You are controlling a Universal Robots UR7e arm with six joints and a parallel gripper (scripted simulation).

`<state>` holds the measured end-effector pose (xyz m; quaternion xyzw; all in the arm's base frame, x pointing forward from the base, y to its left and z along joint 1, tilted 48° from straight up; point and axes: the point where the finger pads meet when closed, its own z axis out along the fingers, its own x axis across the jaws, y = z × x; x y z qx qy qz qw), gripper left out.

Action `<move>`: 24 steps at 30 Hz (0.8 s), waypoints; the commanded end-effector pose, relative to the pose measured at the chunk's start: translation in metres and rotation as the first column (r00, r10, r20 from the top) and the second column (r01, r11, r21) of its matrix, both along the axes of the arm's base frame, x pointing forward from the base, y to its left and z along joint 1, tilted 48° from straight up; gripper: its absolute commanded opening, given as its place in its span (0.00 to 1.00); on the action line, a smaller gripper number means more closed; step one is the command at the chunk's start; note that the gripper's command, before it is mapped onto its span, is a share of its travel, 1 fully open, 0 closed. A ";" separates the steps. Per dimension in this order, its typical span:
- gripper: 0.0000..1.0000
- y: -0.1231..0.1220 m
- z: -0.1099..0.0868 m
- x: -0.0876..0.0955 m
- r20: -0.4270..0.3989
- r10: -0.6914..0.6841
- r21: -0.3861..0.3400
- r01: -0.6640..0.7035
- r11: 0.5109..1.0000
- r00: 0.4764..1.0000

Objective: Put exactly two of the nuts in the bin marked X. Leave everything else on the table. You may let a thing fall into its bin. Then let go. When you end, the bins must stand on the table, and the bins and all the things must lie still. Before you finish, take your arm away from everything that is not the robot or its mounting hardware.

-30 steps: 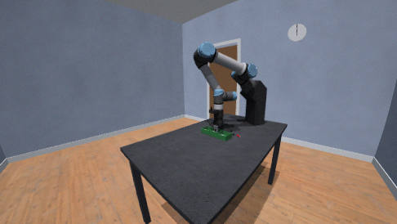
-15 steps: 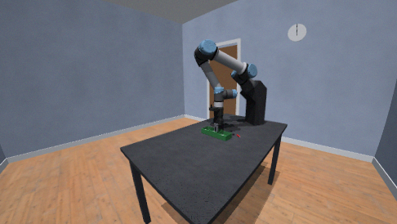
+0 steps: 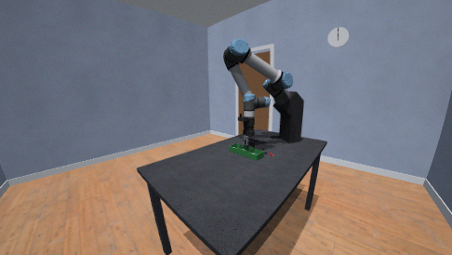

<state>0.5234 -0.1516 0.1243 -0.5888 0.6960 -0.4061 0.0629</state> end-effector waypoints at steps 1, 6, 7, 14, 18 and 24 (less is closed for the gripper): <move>0.31 0.003 0.001 -0.004 -0.007 -0.002 0.003 0.002 1.000 1.000; 0.31 0.011 -0.002 0.001 -0.004 -0.001 0.002 0.001 1.000 1.000; 0.31 0.015 -0.004 0.003 -0.004 -0.001 0.002 0.001 1.000 1.000; 0.31 0.046 -0.018 0.013 -0.003 -0.001 0.002 0.001 1.000 1.000; 0.31 0.063 -0.026 0.018 -0.003 -0.001 0.002 0.001 1.000 1.000; 0.31 0.076 -0.032 0.022 -0.004 -0.001 0.003 0.001 1.000 1.000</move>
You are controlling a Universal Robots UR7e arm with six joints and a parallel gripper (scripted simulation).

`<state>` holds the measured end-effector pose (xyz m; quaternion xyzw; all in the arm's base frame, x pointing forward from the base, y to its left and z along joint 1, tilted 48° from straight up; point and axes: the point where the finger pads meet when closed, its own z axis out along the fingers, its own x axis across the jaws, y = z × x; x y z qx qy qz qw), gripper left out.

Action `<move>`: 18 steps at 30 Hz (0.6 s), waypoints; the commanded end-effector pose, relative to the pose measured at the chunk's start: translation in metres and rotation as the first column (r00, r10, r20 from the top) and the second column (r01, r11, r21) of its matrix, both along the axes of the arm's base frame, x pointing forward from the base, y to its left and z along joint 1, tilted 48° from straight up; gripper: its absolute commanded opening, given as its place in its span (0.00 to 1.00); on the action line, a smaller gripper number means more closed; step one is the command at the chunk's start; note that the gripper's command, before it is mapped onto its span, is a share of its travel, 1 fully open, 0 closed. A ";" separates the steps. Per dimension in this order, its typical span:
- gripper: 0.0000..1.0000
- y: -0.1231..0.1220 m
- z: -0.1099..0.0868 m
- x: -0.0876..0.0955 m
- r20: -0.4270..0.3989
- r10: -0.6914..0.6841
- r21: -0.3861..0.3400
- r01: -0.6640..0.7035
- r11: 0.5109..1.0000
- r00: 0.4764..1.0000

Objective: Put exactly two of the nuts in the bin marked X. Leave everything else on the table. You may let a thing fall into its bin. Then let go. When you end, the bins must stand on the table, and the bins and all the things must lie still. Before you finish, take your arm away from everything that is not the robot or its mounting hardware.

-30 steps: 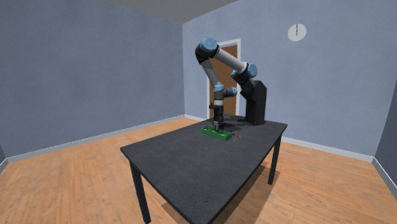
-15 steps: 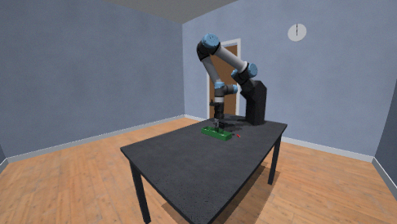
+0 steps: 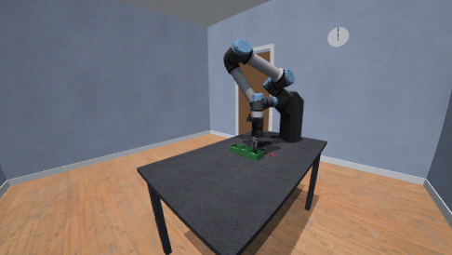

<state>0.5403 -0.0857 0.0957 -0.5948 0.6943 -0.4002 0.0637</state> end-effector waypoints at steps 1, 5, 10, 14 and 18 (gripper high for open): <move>0.31 0.010 -0.003 0.006 0.006 -0.013 -0.004 0.013 1.000 1.000; 0.31 0.008 -0.005 0.007 0.007 -0.013 -0.005 0.013 1.000 1.000; 0.31 0.000 -0.014 0.015 0.006 -0.015 -0.004 0.015 1.000 1.000; 0.31 -0.003 -0.018 0.017 0.006 -0.015 -0.004 0.015 1.000 1.000; 0.31 -0.008 -0.025 0.023 0.006 -0.015 -0.004 0.015 1.000 1.000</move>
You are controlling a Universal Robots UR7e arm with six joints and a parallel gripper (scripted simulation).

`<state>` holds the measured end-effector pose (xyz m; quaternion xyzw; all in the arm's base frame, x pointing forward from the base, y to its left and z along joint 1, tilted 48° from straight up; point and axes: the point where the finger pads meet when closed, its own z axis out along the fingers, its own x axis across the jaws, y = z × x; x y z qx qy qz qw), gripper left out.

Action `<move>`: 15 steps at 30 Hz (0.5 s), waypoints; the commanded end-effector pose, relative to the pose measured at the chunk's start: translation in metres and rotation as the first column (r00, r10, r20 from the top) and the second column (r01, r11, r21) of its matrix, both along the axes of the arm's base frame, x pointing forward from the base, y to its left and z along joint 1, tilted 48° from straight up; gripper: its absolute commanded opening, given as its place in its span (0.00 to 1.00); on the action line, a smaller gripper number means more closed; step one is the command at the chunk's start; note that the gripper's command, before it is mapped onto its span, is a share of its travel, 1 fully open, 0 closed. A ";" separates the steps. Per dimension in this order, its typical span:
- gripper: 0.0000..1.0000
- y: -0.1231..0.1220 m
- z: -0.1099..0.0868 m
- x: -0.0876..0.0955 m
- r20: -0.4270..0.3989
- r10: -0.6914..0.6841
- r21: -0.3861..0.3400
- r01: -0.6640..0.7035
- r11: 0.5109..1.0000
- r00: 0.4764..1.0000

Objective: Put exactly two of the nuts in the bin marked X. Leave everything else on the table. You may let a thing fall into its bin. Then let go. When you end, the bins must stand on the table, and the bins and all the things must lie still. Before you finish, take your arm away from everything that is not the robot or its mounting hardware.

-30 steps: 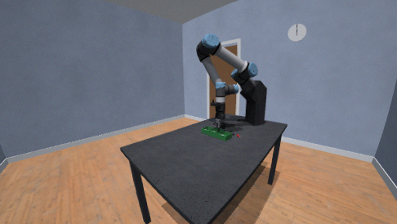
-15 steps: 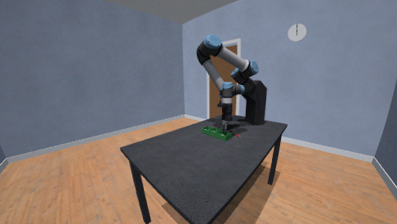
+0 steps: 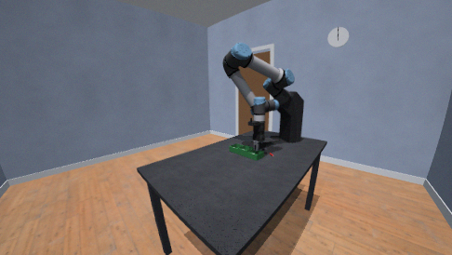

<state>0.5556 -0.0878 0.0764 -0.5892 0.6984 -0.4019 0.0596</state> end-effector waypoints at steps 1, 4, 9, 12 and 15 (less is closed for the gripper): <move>0.31 -0.007 -0.007 0.010 0.006 0.001 -0.001 -0.001 1.000 1.000; 0.31 -0.011 -0.013 0.014 0.006 0.001 -0.001 -0.001 1.000 1.000; 0.31 -0.018 -0.021 0.022 0.006 0.001 -0.001 -0.001 1.000 1.000; 0.31 -0.019 -0.024 0.023 0.006 0.001 -0.001 -0.001 1.000 1.000; 0.31 -0.019 -0.024 0.023 0.006 0.001 -0.001 -0.001 1.000 1.000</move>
